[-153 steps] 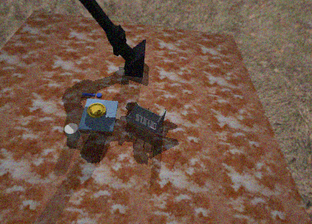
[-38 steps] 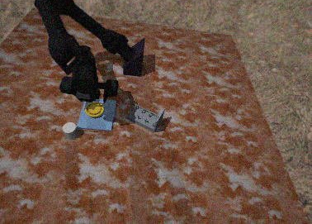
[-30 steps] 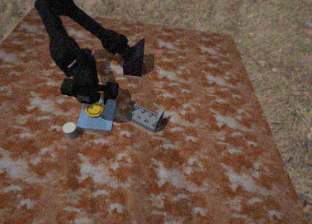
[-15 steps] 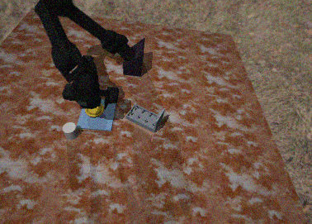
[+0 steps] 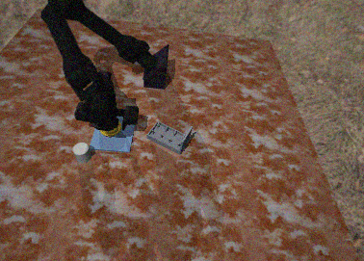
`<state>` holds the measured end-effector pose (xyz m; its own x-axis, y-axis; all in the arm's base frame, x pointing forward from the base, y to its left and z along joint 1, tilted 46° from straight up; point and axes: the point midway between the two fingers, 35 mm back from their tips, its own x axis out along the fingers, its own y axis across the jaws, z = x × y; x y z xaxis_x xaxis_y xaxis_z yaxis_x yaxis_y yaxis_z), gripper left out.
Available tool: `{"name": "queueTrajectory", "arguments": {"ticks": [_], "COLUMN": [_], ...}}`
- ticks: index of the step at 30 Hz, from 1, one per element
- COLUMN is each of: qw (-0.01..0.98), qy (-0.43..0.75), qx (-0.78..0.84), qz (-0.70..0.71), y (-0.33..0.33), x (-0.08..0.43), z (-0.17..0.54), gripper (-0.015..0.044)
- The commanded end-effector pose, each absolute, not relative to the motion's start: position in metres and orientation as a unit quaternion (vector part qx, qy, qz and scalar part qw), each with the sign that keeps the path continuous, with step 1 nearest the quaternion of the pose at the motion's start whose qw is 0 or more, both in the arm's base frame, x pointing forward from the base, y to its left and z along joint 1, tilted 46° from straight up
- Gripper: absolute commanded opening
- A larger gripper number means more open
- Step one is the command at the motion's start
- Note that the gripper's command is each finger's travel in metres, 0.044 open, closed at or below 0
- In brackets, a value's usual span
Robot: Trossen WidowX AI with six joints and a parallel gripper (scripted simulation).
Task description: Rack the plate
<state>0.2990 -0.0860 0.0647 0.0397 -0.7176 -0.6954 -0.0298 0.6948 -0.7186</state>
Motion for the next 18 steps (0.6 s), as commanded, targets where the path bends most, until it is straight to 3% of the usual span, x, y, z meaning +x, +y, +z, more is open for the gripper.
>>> {"name": "queueTrajectory", "arguments": {"ticks": [1, 9, 18], "qw": [0.658, 0.658, 0.658], "qy": [0.642, 0.642, 0.642], "qx": [-0.294, -0.294, -0.294], "qz": [-0.261, -0.261, -0.261], "y": [-0.0896, -0.0896, -0.0896], "x": [0.2982, 0.2982, 0.2982], "z": [0.0619, 0.0619, 0.0619], "gripper": [0.04, 0.04, 0.034]}}
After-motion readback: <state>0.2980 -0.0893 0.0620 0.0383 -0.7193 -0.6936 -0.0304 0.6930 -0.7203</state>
